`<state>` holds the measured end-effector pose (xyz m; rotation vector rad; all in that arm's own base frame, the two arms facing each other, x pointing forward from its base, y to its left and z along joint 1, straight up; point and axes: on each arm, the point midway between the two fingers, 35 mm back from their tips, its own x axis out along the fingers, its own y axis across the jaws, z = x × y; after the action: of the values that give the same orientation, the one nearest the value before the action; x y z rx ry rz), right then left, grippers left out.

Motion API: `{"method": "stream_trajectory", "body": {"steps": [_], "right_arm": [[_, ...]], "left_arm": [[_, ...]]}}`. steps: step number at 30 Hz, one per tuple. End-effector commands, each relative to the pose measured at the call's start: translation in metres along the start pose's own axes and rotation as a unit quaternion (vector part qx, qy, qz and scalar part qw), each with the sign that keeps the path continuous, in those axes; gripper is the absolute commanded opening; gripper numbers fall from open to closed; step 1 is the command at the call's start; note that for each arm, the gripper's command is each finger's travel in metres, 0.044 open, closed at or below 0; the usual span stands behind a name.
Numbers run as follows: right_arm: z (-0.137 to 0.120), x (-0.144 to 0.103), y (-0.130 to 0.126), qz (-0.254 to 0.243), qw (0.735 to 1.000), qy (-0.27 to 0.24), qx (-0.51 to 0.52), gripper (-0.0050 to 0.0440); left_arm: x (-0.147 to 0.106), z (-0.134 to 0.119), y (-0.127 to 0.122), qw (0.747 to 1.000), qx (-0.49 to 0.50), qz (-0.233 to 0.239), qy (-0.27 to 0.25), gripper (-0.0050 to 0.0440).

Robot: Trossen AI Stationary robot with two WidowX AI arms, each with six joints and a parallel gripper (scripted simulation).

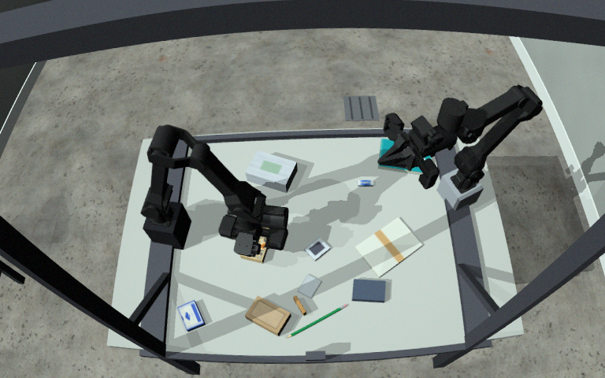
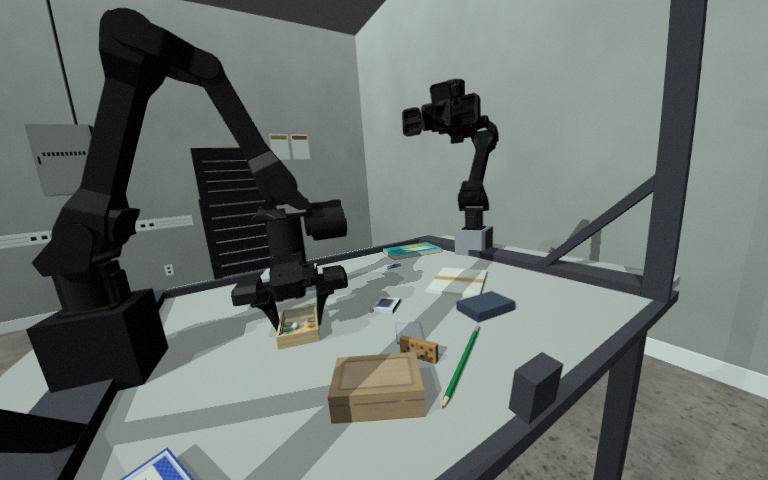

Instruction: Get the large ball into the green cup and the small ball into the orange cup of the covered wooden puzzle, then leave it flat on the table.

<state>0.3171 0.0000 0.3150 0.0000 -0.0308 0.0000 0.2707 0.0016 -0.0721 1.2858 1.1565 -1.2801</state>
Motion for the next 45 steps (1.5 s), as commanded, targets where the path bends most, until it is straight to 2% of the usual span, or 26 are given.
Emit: {"method": "stream_trajectory", "body": {"steps": [1,8,17,23,45], "right_arm": [[0.008,-0.001,0.0,0.0,1.0,-0.01,0.0,-0.005],[0.008,-0.001,0.0,0.0,1.0,-0.01,0.0,-0.005],[0.008,-0.001,0.0,0.0,1.0,-0.01,0.0,-0.005],[0.008,-0.001,0.0,0.0,1.0,-0.01,0.0,-0.005],[0.008,-0.001,0.0,0.0,1.0,-0.01,0.0,-0.005]], "left_arm": [[-0.003,-0.001,0.005,1.0,0.001,0.007,0.002,0.0],[-0.002,-0.001,0.004,1.0,0.001,0.006,0.002,-0.0002],[-0.019,-0.001,0.008,1.0,0.001,0.015,0.003,-0.0005],[-0.03,-0.001,0.008,1.0,0.001,0.016,0.003,-0.005],[-0.064,-0.001,0.007,1.0,0.001,0.017,0.003,-0.005]]}}
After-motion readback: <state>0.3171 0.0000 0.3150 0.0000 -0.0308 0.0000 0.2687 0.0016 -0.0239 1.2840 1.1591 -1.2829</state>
